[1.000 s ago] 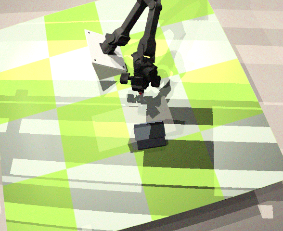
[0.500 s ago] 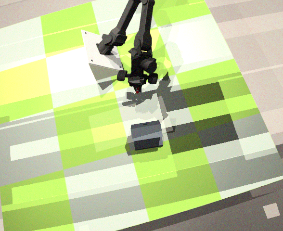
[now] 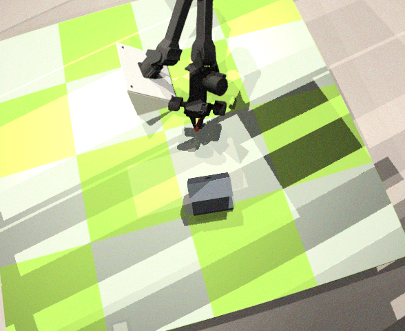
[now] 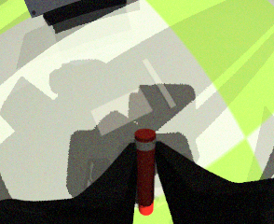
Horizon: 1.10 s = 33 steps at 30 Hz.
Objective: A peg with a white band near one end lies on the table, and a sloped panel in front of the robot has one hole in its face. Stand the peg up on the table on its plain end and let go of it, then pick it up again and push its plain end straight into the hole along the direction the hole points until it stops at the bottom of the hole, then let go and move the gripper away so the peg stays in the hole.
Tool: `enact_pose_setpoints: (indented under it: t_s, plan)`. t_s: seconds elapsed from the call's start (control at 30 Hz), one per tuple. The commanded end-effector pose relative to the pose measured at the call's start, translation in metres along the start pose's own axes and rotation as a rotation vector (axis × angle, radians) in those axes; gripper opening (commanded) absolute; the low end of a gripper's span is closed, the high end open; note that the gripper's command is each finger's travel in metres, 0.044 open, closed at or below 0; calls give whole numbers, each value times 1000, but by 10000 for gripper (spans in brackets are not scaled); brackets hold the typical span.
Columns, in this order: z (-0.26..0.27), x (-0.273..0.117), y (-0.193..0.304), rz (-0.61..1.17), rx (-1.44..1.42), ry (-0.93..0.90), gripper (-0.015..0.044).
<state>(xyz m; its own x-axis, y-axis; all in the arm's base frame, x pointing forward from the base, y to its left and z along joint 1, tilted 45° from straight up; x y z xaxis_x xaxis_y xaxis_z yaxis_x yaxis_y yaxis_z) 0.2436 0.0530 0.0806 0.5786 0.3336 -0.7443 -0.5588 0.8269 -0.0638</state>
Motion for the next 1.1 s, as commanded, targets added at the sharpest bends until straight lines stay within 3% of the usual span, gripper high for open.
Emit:
enact_pose_setpoints:
  t_s: [0.0,1.07]
  plan:
    - [-2,-2,1,-32,7,-1,49]
    - [-4,-18,17,-306,10,-40,49]
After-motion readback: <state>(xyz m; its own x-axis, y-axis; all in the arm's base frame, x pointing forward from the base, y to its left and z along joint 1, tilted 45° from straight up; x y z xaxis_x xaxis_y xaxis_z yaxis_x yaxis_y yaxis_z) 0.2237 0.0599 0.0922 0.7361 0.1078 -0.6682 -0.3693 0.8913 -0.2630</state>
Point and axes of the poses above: the point midway between the two fingers, 35 mm back from their tips, its own x axis out along the fingers, its own z axis across the jaws, y = z × x, the point moved 1 cm from there along -x, back along the fingers, and after that the axes turned 8 degrees about x, right-handed, at the moved point
